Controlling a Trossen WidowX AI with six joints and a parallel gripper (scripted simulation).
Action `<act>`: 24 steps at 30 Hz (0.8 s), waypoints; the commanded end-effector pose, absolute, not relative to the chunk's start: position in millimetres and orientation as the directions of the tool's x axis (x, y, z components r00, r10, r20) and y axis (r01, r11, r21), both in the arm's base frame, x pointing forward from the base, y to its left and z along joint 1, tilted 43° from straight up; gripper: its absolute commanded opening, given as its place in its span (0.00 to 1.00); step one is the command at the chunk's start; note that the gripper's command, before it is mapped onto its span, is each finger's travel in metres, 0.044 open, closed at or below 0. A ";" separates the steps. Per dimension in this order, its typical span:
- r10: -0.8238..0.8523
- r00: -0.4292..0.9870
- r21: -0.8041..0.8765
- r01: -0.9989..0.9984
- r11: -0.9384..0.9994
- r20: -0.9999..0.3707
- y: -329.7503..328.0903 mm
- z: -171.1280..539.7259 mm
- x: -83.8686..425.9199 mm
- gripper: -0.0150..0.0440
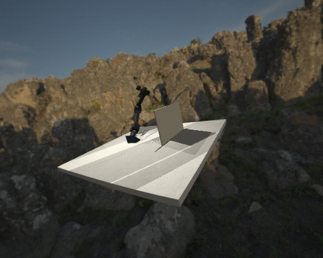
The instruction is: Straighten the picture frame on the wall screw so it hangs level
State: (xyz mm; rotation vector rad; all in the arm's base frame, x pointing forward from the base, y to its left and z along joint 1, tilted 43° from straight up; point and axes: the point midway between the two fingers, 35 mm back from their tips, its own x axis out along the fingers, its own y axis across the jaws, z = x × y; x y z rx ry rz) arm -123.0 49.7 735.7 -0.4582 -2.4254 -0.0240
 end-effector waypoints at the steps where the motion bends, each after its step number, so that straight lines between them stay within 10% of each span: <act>1: 0.319 -0.716 -0.105 0.327 0.939 0.621 49.6 736.4 -121.8 0.89; 6: 0.318 -0.577 -0.249 0.198 0.948 0.752 47.7 752.7 -85.4 0.69; 24: 0.271 0.165 -0.131 -0.574 0.808 0.948 30.6 713.3 94.1 0.69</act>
